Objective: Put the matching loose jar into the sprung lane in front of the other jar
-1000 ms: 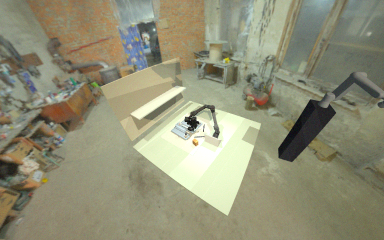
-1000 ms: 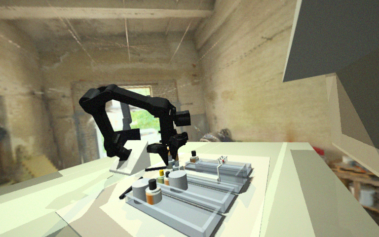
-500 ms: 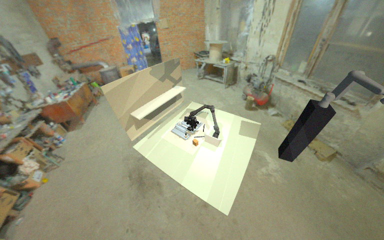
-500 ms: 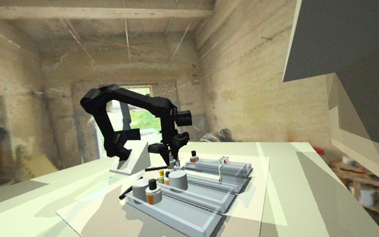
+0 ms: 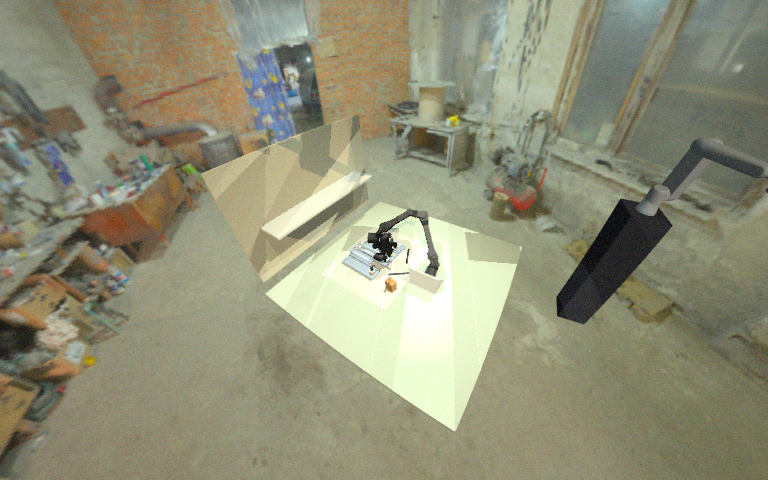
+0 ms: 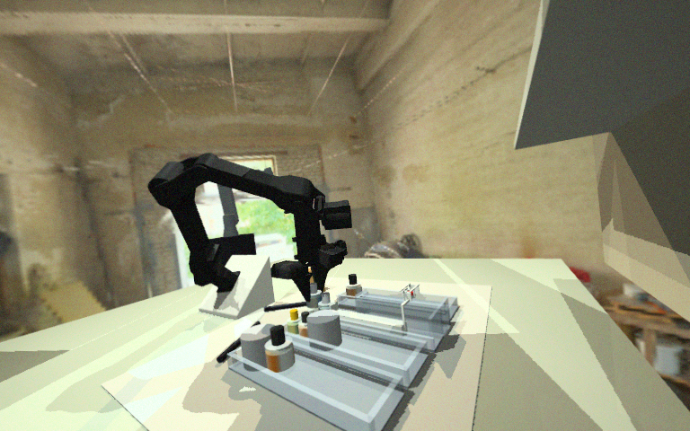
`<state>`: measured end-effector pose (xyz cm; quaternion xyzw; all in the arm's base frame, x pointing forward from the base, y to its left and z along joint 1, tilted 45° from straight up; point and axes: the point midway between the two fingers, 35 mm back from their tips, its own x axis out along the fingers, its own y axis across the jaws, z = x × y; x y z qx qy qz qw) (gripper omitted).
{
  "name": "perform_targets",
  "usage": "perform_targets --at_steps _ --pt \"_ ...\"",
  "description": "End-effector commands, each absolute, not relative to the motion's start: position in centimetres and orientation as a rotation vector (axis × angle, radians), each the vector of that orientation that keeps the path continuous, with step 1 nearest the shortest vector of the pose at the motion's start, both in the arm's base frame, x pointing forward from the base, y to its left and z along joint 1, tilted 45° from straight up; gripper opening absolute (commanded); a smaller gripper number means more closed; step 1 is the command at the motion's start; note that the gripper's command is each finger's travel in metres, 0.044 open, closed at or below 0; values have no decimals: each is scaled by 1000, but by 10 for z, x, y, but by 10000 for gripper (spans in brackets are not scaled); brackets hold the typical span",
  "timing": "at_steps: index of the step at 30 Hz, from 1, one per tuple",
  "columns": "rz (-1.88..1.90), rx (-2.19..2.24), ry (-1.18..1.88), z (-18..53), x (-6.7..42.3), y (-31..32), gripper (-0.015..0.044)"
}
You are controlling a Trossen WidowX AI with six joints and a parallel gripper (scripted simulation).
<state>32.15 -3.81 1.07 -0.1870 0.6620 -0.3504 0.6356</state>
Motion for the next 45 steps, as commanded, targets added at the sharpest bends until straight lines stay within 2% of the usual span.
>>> perform_targets --at_steps 1,45 --pt "-801 -425 1479 16 333 -37 0" --pt "-802 -425 1478 20 346 -40 0"
